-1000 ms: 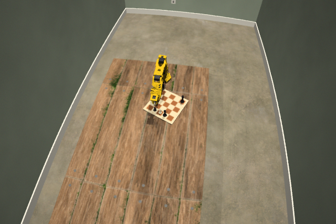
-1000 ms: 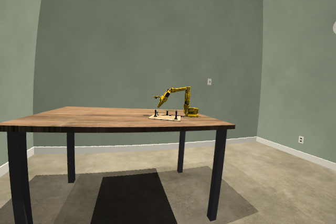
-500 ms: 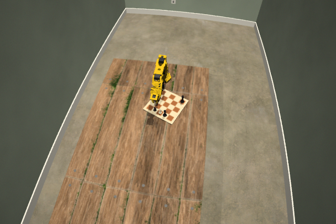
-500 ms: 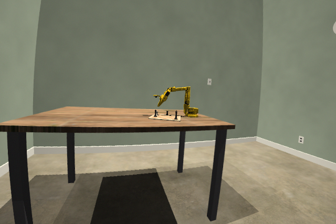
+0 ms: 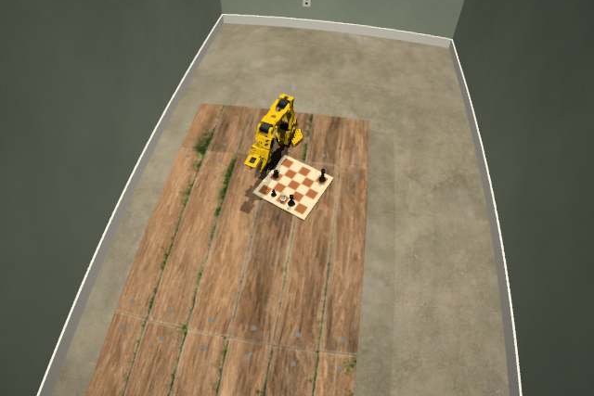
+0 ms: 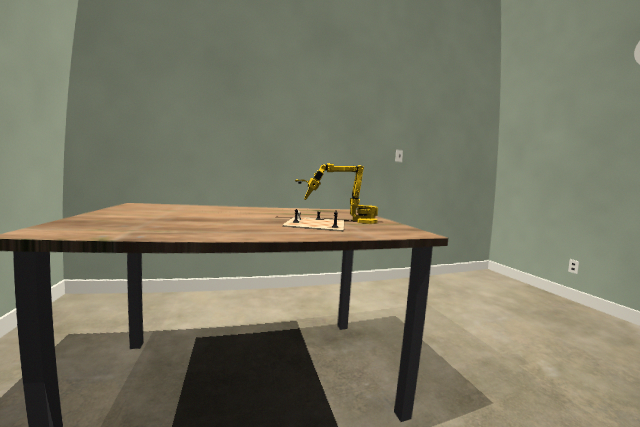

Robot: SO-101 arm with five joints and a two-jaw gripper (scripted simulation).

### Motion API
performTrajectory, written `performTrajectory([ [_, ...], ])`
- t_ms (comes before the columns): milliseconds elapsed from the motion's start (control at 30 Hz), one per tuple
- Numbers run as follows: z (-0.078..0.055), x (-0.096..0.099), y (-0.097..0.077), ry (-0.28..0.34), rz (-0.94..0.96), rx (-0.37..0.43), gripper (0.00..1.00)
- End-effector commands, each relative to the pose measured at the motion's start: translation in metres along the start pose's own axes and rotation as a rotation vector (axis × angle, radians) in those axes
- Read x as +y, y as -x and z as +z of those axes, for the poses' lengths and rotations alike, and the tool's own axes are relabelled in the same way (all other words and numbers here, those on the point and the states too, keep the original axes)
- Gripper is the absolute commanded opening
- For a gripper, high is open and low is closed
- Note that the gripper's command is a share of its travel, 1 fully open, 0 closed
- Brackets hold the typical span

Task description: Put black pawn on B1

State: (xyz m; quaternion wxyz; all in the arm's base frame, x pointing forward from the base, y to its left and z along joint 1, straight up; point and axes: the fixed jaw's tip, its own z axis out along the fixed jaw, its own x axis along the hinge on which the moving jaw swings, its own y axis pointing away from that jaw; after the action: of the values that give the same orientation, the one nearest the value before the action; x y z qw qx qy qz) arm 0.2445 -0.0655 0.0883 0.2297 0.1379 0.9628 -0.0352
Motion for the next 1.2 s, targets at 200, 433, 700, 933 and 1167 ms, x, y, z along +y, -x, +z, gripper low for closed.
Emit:
performTrajectory([
  [200,-0.037,-0.095,-0.047,-0.174,0.399,0.140,0.35],
  [433,-0.049,-0.112,-0.065,-0.210,0.510,0.177,0.39],
  [700,-0.052,-0.114,-0.069,-0.217,0.532,0.184,0.40],
  [933,-0.052,-0.114,-0.069,-0.217,0.532,0.184,0.40],
  [1167,-0.052,-0.114,-0.069,-0.217,0.532,0.184,0.40],
])
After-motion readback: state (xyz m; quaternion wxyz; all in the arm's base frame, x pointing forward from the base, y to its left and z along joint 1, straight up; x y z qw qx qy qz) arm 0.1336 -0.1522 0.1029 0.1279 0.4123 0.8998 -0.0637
